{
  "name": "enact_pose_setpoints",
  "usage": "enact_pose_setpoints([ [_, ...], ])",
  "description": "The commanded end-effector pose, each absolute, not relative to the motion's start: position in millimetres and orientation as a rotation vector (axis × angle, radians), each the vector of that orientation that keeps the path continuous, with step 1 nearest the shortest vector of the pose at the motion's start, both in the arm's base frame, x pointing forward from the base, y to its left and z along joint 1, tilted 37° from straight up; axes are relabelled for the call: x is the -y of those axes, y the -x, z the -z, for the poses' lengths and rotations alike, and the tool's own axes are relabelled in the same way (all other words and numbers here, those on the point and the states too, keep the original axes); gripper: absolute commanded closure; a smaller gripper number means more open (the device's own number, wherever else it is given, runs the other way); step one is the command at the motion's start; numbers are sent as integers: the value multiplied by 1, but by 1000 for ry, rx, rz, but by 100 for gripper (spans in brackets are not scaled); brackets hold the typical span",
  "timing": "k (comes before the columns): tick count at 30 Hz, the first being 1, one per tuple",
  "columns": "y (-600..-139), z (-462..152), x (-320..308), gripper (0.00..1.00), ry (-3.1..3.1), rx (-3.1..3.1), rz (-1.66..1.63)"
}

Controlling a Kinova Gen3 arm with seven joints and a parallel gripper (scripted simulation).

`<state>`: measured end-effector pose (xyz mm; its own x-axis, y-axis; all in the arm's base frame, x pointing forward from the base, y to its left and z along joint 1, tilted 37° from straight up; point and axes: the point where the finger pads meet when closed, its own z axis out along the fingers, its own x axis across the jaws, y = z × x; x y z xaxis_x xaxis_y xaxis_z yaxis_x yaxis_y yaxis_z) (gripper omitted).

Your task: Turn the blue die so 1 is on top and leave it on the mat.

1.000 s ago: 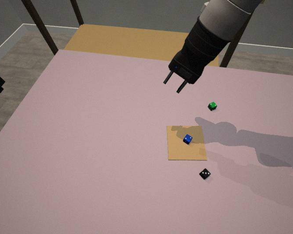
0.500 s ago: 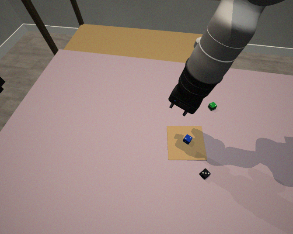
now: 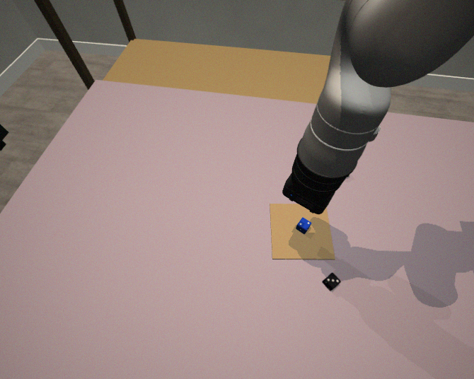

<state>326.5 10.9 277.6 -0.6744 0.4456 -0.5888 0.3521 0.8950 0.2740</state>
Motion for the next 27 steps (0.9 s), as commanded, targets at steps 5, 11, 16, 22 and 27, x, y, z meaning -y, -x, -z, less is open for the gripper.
enact_pose_setpoints([
  [5, -326, -263, -13, 21, -615, -2408, -179],
  [11, -325, -258, -15, 21, -627, -2419, -181],
  [16, -325, -257, -16, 21, -629, -2421, -181],
  [22, -325, -257, -16, 0, -629, -2421, -181],
  [27, -325, -257, -16, 0, -629, -2421, -181],
])
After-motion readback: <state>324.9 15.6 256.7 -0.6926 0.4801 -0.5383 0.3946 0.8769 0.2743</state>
